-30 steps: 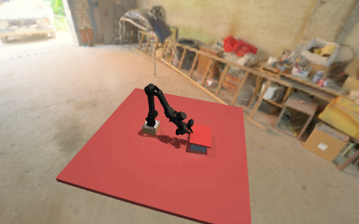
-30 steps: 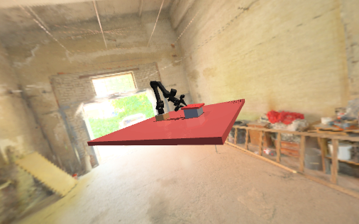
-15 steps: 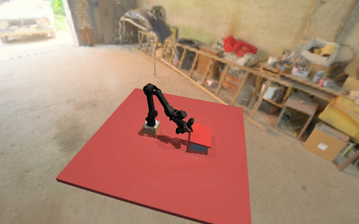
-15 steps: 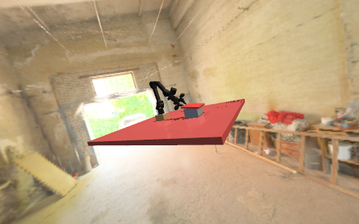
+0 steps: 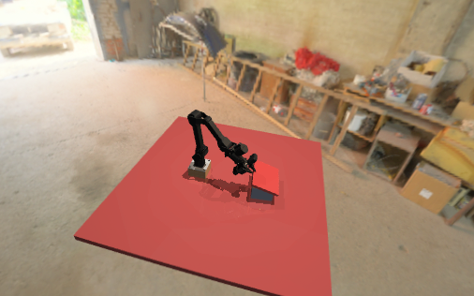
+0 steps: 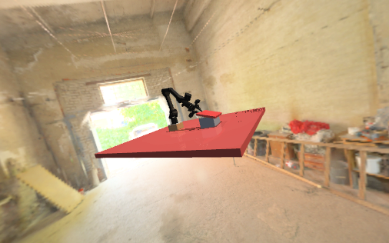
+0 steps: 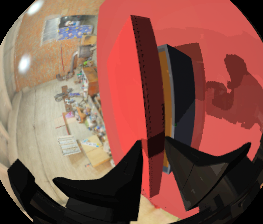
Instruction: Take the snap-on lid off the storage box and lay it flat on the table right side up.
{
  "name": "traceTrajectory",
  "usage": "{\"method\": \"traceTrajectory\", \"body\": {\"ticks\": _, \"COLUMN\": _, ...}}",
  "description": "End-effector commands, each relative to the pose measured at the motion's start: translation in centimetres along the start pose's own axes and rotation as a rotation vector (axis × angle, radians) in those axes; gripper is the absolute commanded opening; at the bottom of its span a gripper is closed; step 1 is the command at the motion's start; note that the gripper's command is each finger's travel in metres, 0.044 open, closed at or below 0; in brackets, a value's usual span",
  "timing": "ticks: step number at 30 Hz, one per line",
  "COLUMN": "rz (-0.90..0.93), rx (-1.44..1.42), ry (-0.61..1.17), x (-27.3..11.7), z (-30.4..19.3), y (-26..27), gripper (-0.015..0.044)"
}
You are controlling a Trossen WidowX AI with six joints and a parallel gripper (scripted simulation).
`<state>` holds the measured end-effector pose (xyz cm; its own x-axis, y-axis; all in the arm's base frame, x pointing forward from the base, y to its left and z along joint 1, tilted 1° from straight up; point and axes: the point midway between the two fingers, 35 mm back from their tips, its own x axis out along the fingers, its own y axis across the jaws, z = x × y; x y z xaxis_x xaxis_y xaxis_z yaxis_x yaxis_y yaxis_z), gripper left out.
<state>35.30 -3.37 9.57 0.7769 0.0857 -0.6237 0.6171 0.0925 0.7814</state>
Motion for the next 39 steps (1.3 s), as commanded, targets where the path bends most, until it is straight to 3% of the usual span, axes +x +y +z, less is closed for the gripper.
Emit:
{"method": "traceTrajectory", "body": {"ticks": 1, "rz": 0.009, "rx": 0.0, "ry": -0.005, "x": -0.3, "z": 0.1, "y": 0.9, "gripper": 0.0}}
{"method": "traceTrajectory", "body": {"ticks": 39, "rz": 0.011, "rx": 0.001, "ry": -0.005, "x": -1.7, "z": 0.1, "y": 6.3, "gripper": 0.0}}
